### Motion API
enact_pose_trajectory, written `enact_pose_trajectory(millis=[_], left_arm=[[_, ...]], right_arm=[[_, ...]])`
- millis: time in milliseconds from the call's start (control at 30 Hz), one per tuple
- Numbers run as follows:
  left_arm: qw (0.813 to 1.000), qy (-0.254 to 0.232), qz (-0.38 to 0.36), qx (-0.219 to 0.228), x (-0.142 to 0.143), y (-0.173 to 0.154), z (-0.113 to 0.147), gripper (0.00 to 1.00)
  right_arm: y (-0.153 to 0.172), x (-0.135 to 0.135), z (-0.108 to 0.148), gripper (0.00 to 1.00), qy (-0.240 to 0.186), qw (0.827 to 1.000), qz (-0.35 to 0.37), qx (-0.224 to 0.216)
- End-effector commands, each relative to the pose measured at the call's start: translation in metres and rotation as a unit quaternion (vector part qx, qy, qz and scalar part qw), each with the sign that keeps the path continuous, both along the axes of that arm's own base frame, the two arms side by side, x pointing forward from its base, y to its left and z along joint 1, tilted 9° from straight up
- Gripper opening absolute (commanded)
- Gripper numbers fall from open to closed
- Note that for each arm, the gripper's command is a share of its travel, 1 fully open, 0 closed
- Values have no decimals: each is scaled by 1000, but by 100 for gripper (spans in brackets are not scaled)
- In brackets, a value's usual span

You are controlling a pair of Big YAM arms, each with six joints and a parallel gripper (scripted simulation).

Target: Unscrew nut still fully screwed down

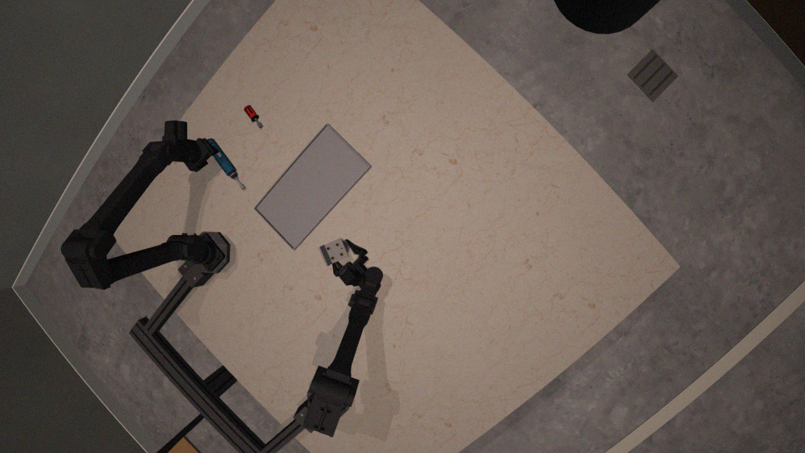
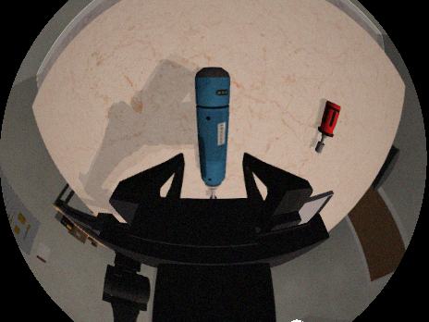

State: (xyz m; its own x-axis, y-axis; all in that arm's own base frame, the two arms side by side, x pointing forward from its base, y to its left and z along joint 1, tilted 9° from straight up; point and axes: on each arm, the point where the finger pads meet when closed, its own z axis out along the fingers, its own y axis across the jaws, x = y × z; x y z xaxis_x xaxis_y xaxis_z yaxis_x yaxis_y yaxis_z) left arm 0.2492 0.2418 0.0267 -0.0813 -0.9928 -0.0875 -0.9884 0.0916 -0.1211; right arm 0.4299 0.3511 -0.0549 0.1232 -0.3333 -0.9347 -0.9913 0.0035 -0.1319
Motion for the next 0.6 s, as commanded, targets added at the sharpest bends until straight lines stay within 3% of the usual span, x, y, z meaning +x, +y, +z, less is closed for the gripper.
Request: enact_pose_trajectory(millis=[0, 333, 567], left_arm=[[1000, -10, -2, 10, 8, 9, 10, 65], [1000, -10, -2, 10, 8, 9, 10, 65], [1000, -10, -2, 10, 8, 9, 10, 65]], right_arm=[[4, 5, 7, 86, -12, 1000, 1, 6], [4, 5, 7, 86, -12, 1000, 1, 6], [-13, 7, 18, 86, -16, 1000, -3, 6]])
